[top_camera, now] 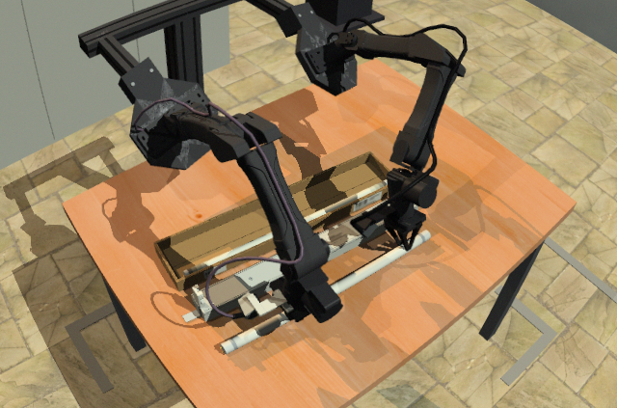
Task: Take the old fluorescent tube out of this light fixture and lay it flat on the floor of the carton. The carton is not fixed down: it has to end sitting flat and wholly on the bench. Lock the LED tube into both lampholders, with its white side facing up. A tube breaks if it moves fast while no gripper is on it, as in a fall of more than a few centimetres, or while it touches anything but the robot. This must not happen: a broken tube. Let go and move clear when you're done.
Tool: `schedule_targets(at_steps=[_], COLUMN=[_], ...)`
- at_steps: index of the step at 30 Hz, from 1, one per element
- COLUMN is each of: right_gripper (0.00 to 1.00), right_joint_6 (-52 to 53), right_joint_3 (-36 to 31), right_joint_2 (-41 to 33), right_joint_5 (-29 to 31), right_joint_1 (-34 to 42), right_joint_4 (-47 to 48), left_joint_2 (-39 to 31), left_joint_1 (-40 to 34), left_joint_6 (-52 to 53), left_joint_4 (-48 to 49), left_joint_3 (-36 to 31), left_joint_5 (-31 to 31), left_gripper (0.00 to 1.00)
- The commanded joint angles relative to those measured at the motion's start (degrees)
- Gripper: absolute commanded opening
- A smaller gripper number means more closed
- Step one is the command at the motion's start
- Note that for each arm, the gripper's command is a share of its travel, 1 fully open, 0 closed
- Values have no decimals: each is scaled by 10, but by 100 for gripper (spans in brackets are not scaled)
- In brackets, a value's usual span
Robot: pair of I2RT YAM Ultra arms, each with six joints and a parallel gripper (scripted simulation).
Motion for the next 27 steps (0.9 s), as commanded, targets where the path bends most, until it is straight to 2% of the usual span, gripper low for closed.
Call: schedule_targets(at_steps=[1, 13, 14, 27], right_gripper=[11, 11, 49, 49], right_joint_6=[2, 2, 2, 1], right_joint_3=[8, 8, 8, 8], right_joint_2=[-10, -10, -10, -10], right_joint_5=[7, 7, 7, 7], right_joint_1=[3, 3, 3, 3], right_joint_4=[-10, -10, -10, -10], left_joint_2=[-8, -8, -8, -8], left_joint_1=[-12, -12, -12, -12], left_joint_6=[1, 1, 1, 1], left_joint_4=[-8, -6, -6, -6], left_joint_3=[18, 20, 20, 20], left_joint_5=[8, 8, 8, 8], left_gripper=[11, 11, 11, 11])
